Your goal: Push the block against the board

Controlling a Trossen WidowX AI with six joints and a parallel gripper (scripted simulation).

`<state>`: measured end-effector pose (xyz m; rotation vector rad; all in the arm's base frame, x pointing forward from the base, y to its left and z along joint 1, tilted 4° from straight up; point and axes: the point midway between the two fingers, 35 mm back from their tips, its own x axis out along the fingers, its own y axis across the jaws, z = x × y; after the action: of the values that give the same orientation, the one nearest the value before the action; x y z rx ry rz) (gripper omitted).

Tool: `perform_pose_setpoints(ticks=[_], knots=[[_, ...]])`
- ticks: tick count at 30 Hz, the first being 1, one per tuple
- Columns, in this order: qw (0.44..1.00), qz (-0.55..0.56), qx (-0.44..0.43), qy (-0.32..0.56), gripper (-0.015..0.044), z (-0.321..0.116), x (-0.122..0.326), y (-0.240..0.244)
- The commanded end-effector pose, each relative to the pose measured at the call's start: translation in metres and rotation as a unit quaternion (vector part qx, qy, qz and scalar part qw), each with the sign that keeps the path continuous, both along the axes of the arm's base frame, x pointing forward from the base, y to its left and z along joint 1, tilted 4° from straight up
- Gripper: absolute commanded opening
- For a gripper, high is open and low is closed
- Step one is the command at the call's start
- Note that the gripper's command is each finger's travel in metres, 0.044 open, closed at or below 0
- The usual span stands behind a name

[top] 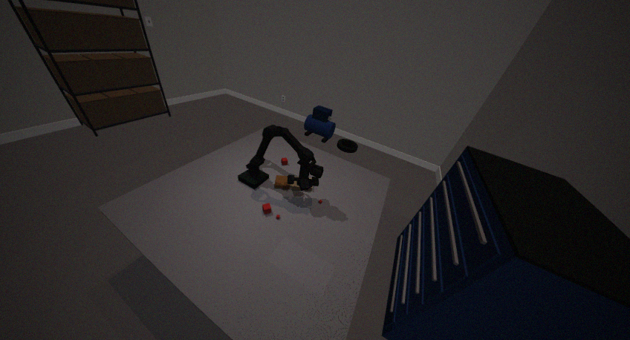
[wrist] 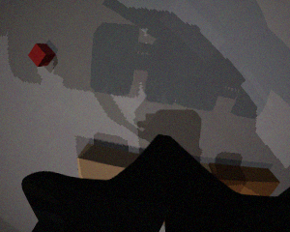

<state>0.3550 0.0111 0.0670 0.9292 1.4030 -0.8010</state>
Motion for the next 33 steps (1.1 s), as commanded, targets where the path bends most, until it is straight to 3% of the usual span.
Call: perform_pose_setpoints(ticks=[1, 17, 33], knots=[[0.999, 0.046, -0.001, -0.005, 0.0000, 0.001, 0.006, 0.008], [0.949, 0.314, -0.007, -0.031, 0.0000, 0.008, 0.030, 0.055], [0.827, 0.560, -0.016, -0.048, 0.0000, 0.016, 0.044, 0.104]])
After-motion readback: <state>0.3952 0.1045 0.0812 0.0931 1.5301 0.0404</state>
